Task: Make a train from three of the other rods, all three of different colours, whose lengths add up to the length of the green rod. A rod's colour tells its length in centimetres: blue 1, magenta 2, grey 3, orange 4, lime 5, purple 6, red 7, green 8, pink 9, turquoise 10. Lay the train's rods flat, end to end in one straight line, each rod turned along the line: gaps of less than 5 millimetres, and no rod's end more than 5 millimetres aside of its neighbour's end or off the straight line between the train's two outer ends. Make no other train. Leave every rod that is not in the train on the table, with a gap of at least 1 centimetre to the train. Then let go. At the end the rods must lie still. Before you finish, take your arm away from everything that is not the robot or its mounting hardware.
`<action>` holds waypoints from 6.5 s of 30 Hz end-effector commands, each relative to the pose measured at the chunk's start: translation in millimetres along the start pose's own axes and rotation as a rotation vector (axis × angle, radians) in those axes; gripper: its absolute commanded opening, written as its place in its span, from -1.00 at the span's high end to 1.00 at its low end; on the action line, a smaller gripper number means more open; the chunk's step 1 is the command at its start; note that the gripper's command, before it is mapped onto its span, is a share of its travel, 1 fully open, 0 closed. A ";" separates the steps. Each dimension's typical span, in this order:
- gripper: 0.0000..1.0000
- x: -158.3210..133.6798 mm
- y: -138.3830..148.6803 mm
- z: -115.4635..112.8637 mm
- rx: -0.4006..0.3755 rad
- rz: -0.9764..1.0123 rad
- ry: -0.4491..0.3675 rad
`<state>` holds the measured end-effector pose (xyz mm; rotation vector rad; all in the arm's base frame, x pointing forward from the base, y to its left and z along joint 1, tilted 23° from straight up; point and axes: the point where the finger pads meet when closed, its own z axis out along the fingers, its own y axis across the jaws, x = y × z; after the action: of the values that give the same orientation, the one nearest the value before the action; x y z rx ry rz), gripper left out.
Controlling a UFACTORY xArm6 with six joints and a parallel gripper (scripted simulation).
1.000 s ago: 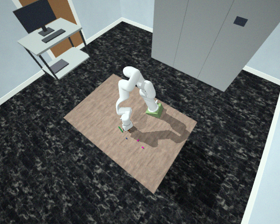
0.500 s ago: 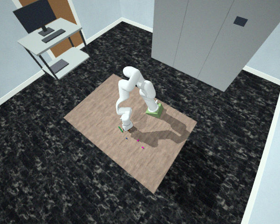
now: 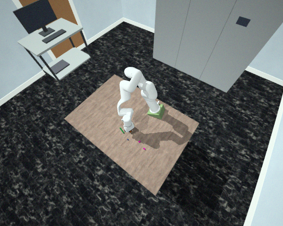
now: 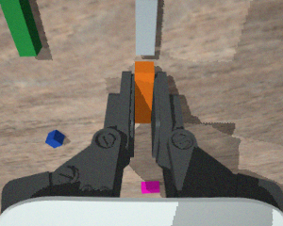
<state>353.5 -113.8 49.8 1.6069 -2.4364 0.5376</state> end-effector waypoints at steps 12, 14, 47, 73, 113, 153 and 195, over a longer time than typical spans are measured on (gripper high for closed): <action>0.92 -0.3 -1.2 -0.8 0.003 0.001 -0.001; 0.92 -0.3 -1.2 -0.8 0.003 0.001 -0.001; 0.92 -0.3 -1.3 11.4 0.003 0.001 -0.001; 0.92 -0.3 -1.3 11.4 0.003 0.001 -0.001; 0.51 -0.3 -1.2 -0.6 0.003 0.001 -0.001; -1.00 -0.2 -1.0 -78.6 0.003 0.001 -0.001; -1.00 -0.1 -0.7 -165.9 0.003 0.001 -0.001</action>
<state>344.5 -49.9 200.7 1.6067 -2.4355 0.5376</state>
